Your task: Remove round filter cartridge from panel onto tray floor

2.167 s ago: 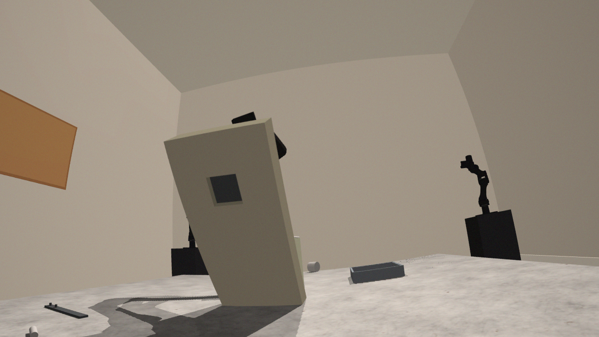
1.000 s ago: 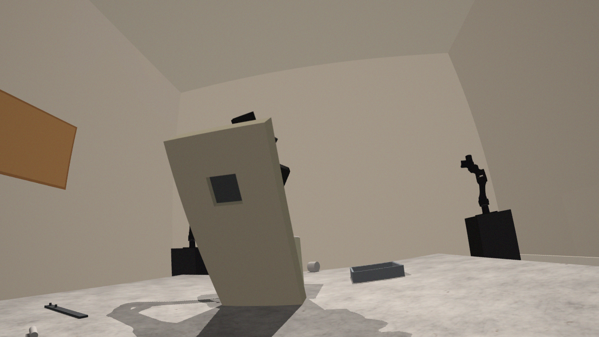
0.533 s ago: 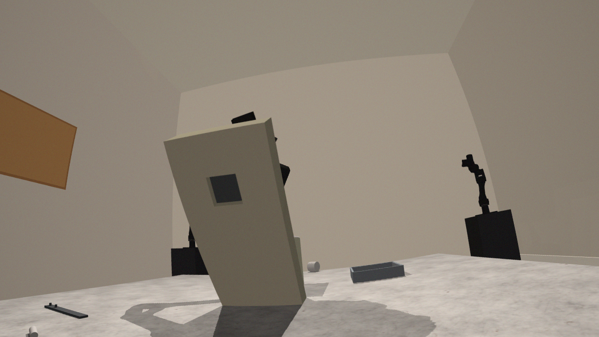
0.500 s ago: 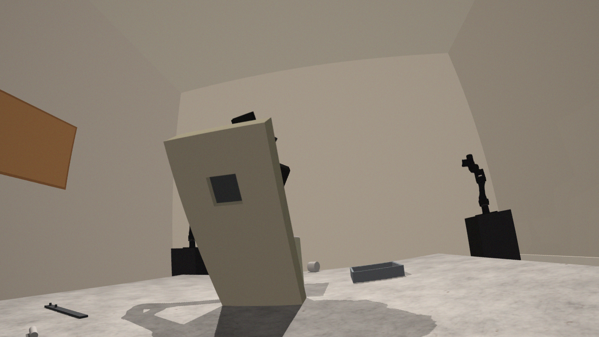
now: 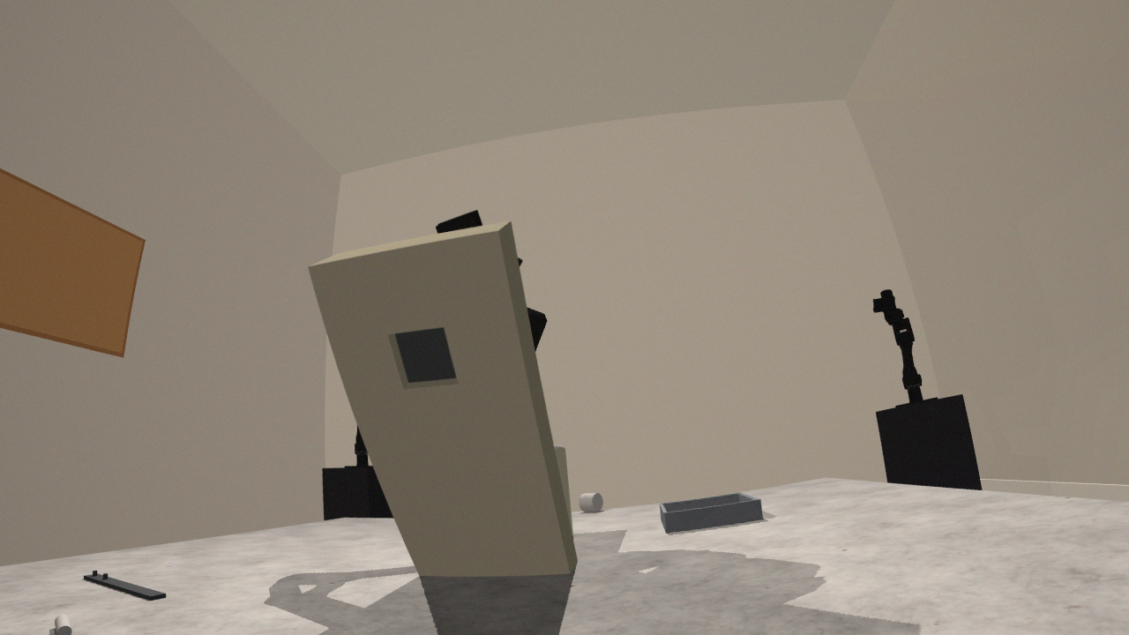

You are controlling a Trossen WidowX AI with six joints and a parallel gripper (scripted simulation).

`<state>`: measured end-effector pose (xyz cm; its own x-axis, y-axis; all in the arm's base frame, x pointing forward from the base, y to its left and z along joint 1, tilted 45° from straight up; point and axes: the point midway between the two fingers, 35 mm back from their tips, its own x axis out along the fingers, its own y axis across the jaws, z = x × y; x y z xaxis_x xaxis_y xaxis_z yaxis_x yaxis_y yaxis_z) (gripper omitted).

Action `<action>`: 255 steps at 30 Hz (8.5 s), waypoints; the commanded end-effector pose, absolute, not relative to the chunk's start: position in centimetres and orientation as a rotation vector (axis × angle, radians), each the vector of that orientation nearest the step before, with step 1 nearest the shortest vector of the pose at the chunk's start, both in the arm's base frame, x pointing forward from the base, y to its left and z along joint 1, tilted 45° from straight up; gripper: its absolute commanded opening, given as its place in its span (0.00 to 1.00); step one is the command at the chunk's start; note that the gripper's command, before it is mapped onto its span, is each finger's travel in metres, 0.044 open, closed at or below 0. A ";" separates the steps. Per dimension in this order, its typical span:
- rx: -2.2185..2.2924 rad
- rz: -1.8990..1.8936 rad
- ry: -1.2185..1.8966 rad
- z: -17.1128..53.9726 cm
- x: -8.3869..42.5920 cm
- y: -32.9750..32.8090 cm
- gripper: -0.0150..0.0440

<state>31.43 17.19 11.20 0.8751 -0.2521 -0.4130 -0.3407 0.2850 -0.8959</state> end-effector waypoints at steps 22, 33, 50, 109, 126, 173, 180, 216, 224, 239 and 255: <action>-1.278 0.055 0.557 10.7 32.2 16.7 0.25; -1.290 0.064 0.546 11.3 30.9 17.5 0.25; -1.279 0.058 0.562 14.1 25.0 18.9 0.25; -1.279 0.058 0.562 13.6 24.8 18.4 0.43; -1.249 0.058 0.562 19.2 23.9 23.8 0.92; -0.778 -0.256 0.944 7.7 24.4 12.5 0.77; -0.778 -0.257 0.944 7.5 24.6 12.3 0.77; -0.768 -0.247 0.947 12.3 23.1 17.4 0.25; -0.772 -0.253 0.944 14.9 20.9 19.1 0.25; -0.767 -0.250 0.943 9.3 20.6 23.7 0.25; -0.987 0.079 1.125 3.5 15.7 27.4 0.25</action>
